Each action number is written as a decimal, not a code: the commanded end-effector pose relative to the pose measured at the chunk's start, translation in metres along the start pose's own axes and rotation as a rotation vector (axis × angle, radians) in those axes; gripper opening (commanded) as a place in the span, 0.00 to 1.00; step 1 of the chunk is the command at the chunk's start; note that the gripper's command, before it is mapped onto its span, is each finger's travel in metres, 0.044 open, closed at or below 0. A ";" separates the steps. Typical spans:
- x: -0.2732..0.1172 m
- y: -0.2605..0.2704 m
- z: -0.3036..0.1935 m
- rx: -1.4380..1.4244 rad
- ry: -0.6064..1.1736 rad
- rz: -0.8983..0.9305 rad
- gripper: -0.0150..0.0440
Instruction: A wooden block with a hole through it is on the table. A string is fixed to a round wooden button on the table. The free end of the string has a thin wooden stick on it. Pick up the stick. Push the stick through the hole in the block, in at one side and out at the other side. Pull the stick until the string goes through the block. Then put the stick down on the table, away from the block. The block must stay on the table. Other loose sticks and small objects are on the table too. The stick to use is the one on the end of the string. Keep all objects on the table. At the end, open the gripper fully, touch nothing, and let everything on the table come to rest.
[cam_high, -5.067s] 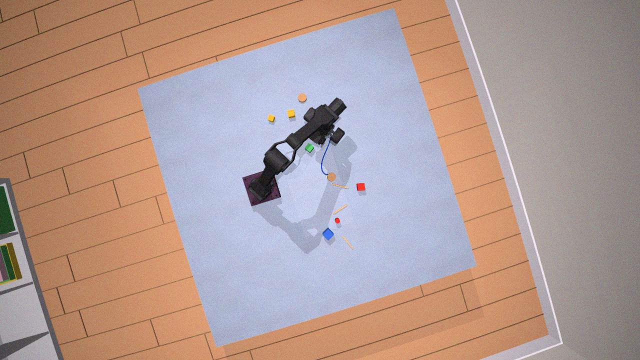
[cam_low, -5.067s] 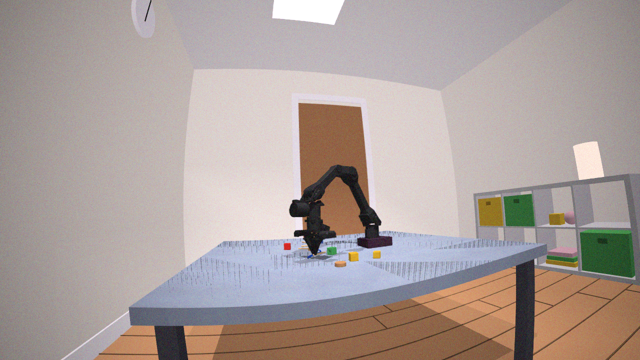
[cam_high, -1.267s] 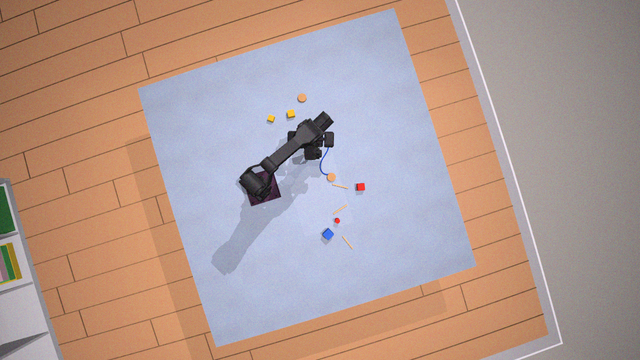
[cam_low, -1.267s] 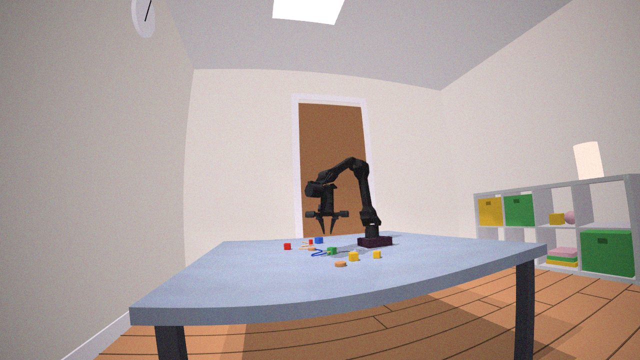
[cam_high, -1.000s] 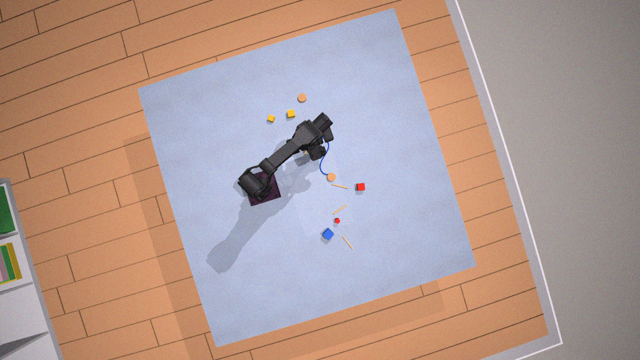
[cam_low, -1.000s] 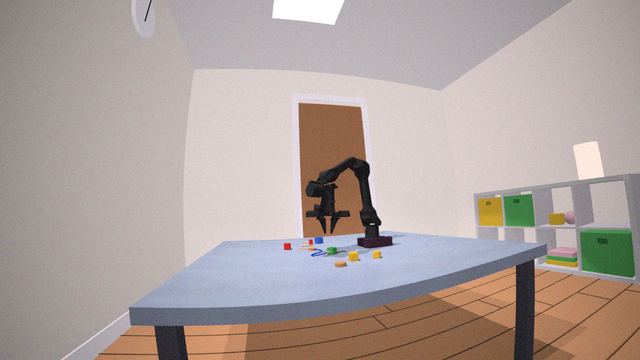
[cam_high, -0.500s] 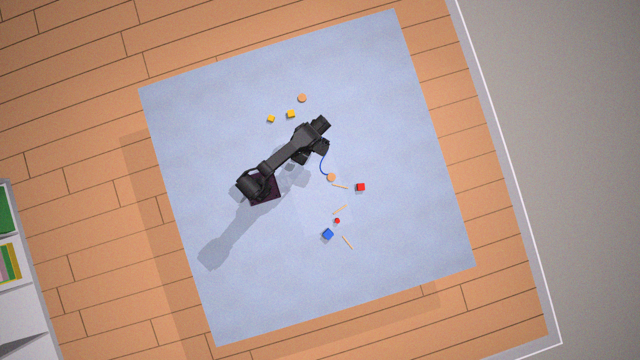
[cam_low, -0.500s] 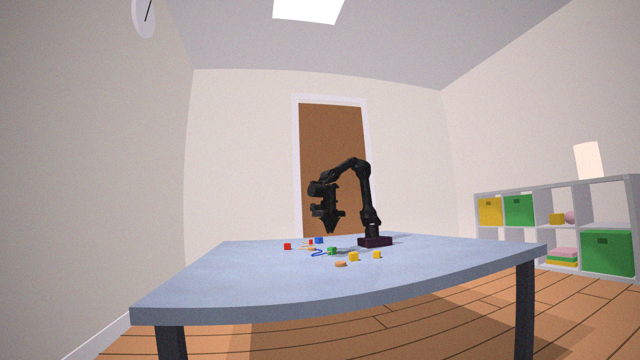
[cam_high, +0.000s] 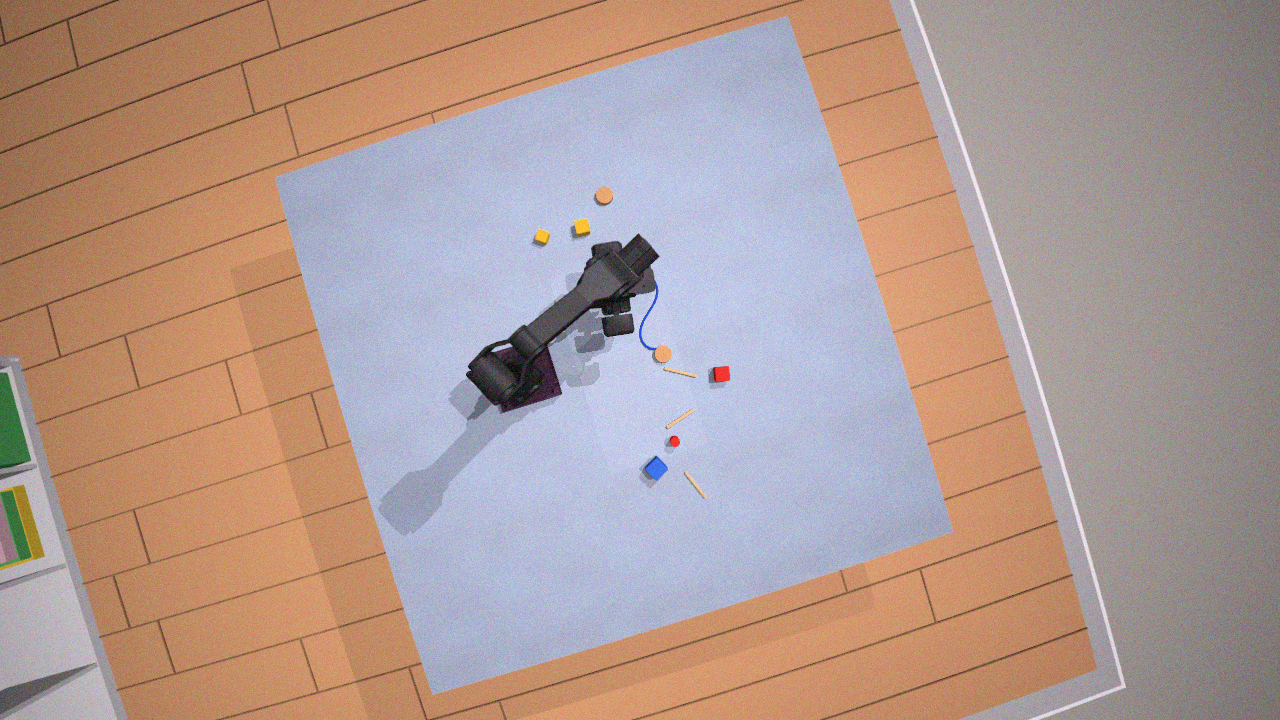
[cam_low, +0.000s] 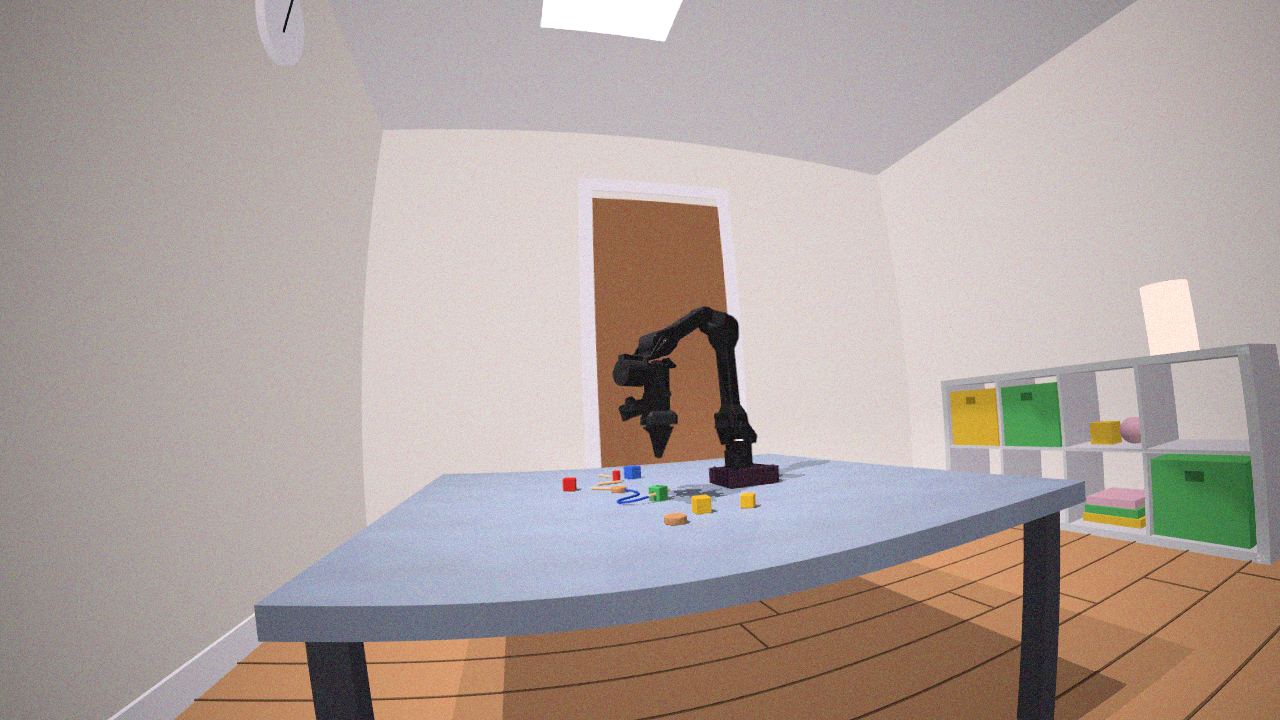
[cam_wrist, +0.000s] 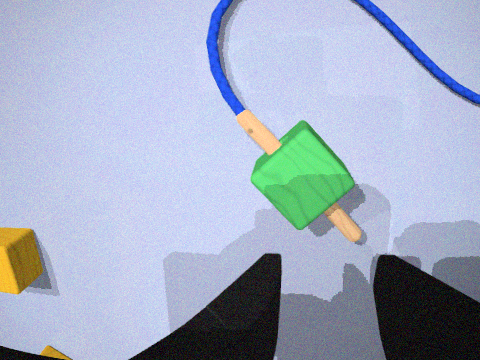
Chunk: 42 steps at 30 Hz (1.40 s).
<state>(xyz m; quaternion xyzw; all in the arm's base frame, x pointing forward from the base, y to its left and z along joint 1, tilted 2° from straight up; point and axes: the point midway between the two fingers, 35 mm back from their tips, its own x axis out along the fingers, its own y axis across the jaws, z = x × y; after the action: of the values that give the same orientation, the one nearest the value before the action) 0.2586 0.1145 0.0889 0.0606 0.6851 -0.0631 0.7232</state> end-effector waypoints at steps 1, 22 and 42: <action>0.004 -0.014 -0.016 -0.794 0.040 -0.010 0.46; 0.004 -0.014 -0.016 -0.794 0.040 -0.010 0.46; 0.033 -0.013 -0.014 -0.794 0.040 -0.010 0.46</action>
<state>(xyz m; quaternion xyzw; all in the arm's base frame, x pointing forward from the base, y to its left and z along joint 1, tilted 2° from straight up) 0.2446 0.1048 0.0632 -0.2240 0.6692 0.2037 0.6786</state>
